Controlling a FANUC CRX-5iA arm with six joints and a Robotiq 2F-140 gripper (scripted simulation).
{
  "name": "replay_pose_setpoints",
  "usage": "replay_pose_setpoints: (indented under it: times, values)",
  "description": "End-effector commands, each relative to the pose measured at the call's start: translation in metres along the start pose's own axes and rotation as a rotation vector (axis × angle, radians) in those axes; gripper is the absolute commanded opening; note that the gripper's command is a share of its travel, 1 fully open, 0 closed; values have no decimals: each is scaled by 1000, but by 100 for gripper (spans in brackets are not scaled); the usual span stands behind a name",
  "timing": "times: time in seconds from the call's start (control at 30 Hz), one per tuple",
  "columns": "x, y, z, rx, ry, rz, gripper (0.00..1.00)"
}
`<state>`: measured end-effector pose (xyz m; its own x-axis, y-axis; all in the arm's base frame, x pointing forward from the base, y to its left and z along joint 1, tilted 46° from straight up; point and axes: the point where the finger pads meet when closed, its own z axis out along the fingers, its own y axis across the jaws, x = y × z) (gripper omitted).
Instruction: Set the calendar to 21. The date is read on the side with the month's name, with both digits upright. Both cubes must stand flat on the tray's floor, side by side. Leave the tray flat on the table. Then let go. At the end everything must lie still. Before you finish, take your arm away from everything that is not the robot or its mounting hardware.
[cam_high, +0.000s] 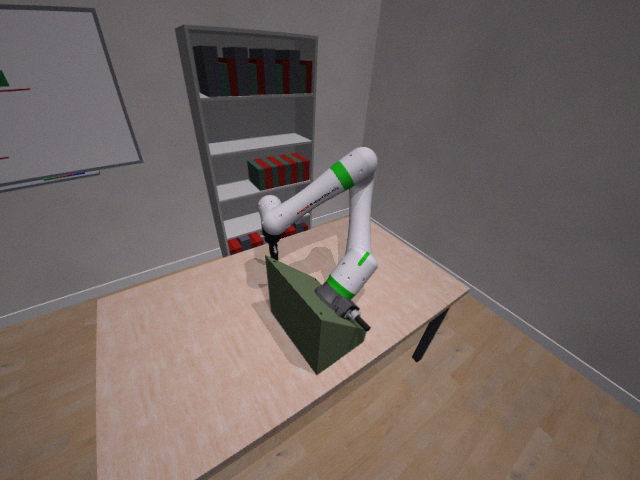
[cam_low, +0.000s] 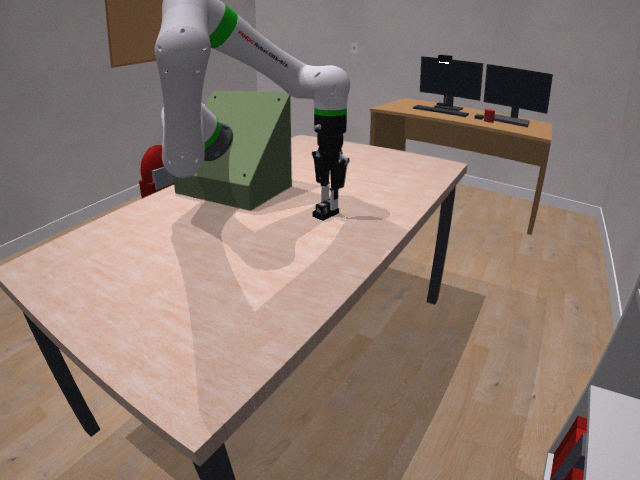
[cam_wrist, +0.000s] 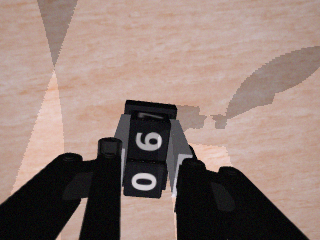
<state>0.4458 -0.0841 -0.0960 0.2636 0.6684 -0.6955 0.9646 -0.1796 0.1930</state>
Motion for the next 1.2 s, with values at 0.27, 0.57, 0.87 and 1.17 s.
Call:
replay_pose_setpoints:
  times: [0.27,0.57,0.87,1.17]
  values:
    - [0,0,0,0,0,0,18]
    - [0,0,0,0,0,0,26]
    - [0,0,0,0,0,0,28]
    - [0,0,-5,0,0,0,28]
